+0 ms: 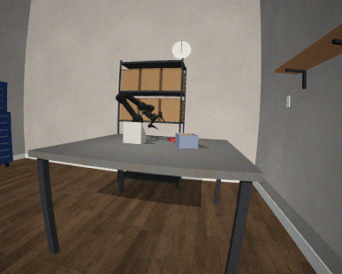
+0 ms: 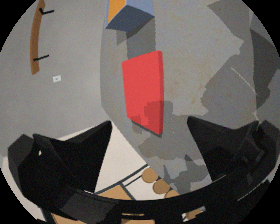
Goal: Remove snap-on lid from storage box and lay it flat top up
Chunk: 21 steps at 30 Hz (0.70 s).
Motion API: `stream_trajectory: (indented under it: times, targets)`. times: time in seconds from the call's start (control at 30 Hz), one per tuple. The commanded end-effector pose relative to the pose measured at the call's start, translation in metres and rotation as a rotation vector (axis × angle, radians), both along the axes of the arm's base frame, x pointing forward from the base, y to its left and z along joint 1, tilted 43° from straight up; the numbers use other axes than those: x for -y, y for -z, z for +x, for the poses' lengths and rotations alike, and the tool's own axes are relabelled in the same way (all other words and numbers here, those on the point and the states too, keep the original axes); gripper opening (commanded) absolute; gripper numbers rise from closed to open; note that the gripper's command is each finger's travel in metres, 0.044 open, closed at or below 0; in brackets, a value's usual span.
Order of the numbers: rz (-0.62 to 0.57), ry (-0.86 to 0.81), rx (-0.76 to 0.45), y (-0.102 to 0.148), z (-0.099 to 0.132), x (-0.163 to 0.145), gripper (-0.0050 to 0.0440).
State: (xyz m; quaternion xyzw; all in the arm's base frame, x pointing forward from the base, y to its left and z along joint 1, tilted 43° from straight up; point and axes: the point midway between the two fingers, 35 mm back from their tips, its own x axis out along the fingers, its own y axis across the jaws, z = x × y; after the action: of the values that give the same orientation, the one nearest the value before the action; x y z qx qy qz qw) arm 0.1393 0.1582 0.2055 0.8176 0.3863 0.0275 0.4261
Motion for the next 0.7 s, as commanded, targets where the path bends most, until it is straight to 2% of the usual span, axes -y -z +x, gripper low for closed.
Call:
stream_trajectory:
  times: [0.0,0.27,0.67]
  targets:
    - [-0.003,-0.006,0.001,0.0011,-0.0005,-0.0006,0.044]
    - [-0.003,-0.006,0.001,0.0011,-0.0005,-0.0006,0.044]
    - [-0.003,-0.006,0.001,0.0011,-0.0005,-0.0006,0.0152]
